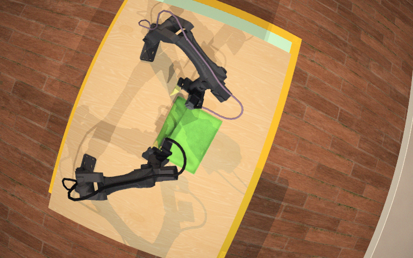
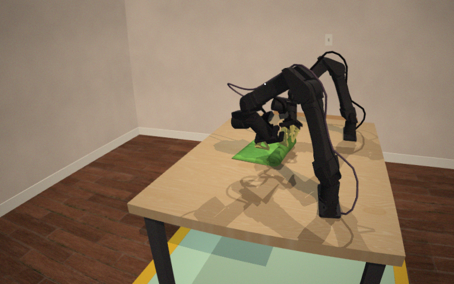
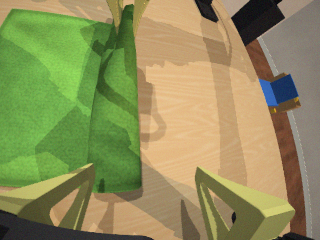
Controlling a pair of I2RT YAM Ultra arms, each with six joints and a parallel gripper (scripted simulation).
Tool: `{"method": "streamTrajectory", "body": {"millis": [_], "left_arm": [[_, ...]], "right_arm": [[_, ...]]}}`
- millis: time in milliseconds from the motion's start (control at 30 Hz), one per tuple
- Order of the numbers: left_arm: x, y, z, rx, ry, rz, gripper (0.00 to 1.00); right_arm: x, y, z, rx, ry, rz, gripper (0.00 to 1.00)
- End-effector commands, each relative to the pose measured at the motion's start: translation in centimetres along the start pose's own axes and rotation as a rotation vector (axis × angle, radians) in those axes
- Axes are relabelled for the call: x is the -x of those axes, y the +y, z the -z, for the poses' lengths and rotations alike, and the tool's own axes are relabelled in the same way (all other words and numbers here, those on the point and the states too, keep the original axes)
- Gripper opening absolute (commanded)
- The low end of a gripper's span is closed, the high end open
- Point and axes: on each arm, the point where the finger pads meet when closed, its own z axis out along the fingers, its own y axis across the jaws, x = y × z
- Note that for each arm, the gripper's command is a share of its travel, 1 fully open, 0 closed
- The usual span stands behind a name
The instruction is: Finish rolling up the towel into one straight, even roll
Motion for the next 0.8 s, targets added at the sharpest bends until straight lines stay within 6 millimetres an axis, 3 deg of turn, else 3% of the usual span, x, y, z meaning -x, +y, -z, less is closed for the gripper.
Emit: {"method": "streamTrajectory", "body": {"millis": [0,433,767], "left_arm": [[0.9,1.8,-0.6,0.254,-0.035,-0.131,0.93],[1.7,0.5,-1.8,0.612,-0.061,-0.357,0.97],[1.8,0.7,-1.5,0.607,-0.062,-0.383,0.98]], "right_arm": [[-0.5,1.5,0.0,0.178,0.051,-0.106,0.21],[-0.4,1.6,0.1,0.342,0.071,-0.24,0.21],[-0.6,1.5,-0.1,0.363,0.074,-0.257,0.21]]}}
